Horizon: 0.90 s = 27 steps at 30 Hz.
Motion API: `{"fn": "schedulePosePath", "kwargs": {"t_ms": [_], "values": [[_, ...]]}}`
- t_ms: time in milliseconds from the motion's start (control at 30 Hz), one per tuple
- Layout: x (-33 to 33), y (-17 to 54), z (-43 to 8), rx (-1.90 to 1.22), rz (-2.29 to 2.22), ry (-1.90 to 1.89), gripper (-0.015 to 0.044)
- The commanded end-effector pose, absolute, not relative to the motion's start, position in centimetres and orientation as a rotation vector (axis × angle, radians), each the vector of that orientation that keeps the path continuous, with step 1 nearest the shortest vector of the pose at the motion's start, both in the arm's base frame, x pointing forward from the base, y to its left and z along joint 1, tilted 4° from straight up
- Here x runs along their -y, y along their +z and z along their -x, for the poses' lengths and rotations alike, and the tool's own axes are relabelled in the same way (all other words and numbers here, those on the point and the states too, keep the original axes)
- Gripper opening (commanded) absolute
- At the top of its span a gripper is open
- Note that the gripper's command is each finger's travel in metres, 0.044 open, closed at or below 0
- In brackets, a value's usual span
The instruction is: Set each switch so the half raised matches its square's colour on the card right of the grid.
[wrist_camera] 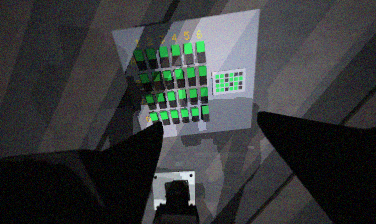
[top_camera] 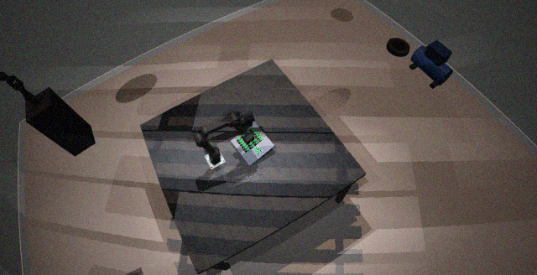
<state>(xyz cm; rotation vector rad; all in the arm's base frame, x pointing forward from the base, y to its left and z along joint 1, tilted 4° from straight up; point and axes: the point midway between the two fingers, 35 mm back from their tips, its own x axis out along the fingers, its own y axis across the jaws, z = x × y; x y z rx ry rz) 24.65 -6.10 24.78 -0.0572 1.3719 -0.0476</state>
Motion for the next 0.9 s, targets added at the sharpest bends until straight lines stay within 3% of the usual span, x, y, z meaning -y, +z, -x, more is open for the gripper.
{"fn": "schedulePosePath", "kwargs": {"t_ms": [0,167,467,867], "values": [[6.0,24.5,-25.0,-1.371,0.058,-0.047,0.0374],[3.8,17.8,-30.6,-1.354,0.072,-0.038,0.0242],[3.6,15.2,-31.6,-1.338,0.075,-0.036,0.0006],[3.8,12.6,-32.0,-1.325,0.074,-0.036,0.0]]}}
